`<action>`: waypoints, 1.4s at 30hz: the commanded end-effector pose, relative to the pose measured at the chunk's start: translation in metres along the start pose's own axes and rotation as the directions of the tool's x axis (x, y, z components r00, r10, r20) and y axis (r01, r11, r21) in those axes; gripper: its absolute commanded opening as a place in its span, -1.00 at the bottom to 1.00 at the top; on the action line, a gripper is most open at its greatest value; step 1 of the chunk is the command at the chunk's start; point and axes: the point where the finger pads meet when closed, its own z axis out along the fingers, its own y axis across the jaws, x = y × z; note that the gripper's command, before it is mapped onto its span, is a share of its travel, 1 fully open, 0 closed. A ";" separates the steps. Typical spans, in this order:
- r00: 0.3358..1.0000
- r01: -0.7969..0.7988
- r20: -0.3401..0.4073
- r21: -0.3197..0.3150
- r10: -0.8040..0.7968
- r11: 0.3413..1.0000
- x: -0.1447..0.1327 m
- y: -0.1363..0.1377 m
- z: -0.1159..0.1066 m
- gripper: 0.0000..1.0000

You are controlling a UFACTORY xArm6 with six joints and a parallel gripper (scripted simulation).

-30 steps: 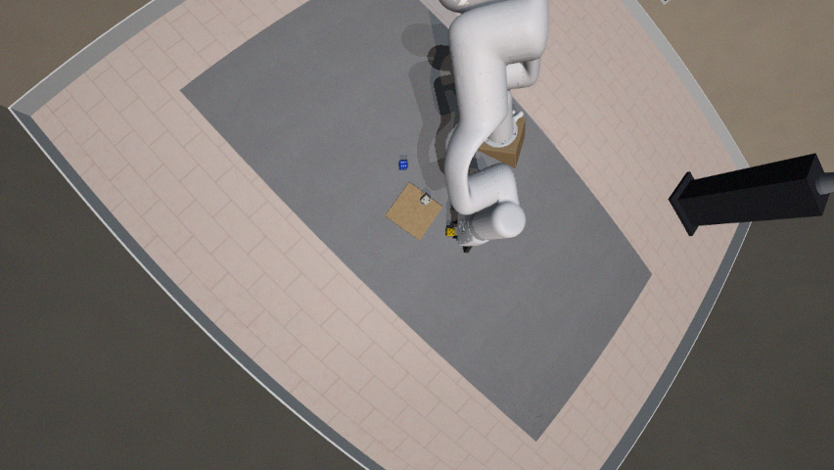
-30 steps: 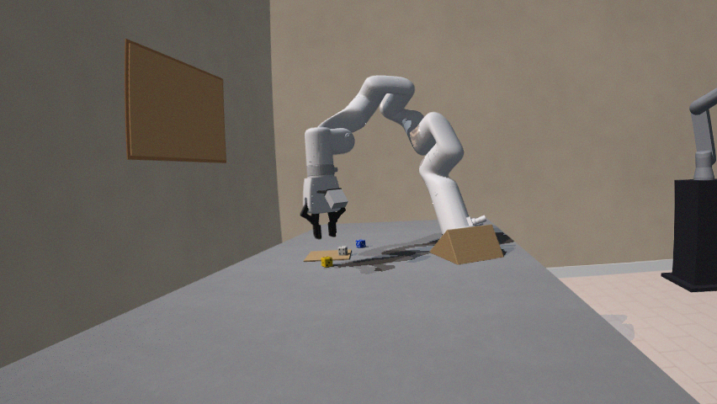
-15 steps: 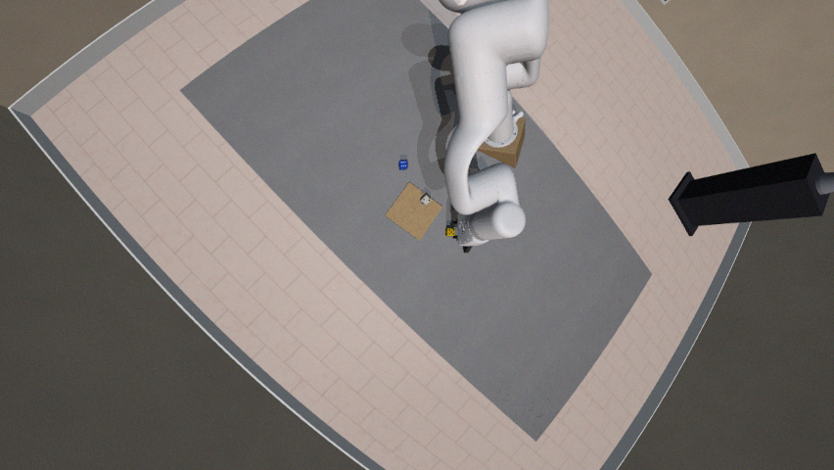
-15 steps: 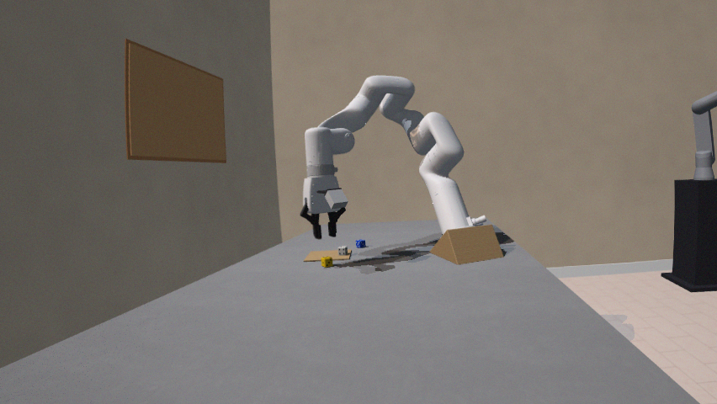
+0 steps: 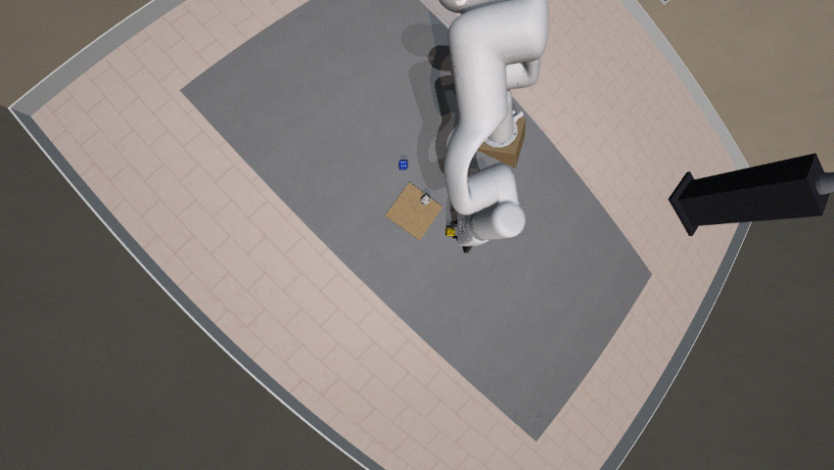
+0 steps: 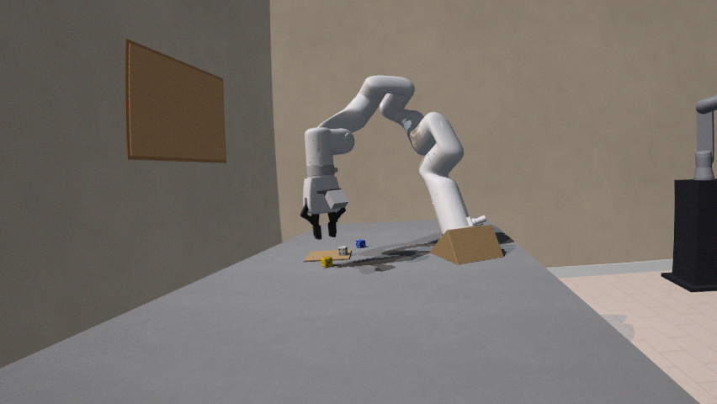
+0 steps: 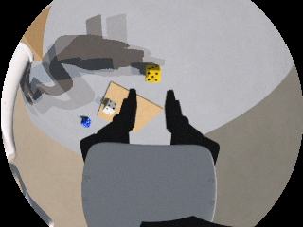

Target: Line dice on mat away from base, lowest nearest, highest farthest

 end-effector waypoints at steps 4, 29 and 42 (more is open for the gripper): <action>1.000 -0.001 0.000 -0.003 0.001 1.000 0.000 0.001 0.002 -0.17; 1.000 -0.001 0.000 -0.003 0.001 1.000 0.000 0.001 0.032 -0.17; 1.000 -0.001 0.000 -0.003 0.001 1.000 0.000 0.001 0.047 -0.17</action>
